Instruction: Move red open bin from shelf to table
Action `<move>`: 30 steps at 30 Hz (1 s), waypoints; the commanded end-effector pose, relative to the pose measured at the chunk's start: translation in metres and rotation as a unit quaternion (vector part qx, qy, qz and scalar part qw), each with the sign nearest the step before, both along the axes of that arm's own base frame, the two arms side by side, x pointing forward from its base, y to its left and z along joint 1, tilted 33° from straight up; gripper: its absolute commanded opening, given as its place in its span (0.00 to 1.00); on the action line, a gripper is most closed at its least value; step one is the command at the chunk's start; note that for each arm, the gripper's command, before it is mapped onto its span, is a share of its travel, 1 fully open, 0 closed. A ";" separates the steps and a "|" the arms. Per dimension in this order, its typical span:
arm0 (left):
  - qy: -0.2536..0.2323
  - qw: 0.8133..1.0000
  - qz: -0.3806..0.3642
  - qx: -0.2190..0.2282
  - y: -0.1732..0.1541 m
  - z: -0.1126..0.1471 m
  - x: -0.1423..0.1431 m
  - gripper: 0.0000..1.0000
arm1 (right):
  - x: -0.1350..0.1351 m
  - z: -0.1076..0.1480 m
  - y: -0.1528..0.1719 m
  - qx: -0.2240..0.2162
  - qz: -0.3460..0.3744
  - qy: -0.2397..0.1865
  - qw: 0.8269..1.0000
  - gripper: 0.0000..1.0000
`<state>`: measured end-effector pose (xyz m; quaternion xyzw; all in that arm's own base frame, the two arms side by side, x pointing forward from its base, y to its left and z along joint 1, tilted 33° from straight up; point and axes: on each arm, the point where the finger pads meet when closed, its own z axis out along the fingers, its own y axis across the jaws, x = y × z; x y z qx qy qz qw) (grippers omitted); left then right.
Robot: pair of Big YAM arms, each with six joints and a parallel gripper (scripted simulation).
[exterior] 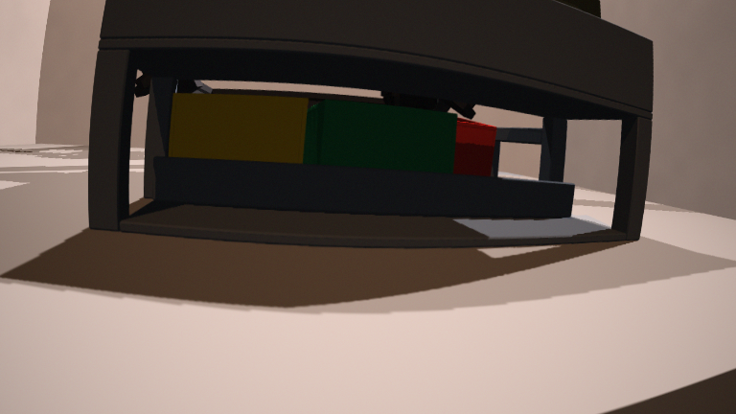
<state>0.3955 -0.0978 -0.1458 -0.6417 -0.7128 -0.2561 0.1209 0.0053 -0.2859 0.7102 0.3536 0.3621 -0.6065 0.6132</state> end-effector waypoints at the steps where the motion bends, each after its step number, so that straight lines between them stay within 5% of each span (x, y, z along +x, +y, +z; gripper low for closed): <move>1: -0.028 0.999 -0.016 -0.014 -0.025 0.017 0.007 0.00 | -0.005 0.011 0.016 -0.024 -0.005 -0.003 1.000 1.00; 30: -0.026 1.000 -0.010 -0.014 -0.020 0.013 0.006 0.00 | -0.005 0.011 0.016 -0.024 -0.005 -0.003 1.000 1.00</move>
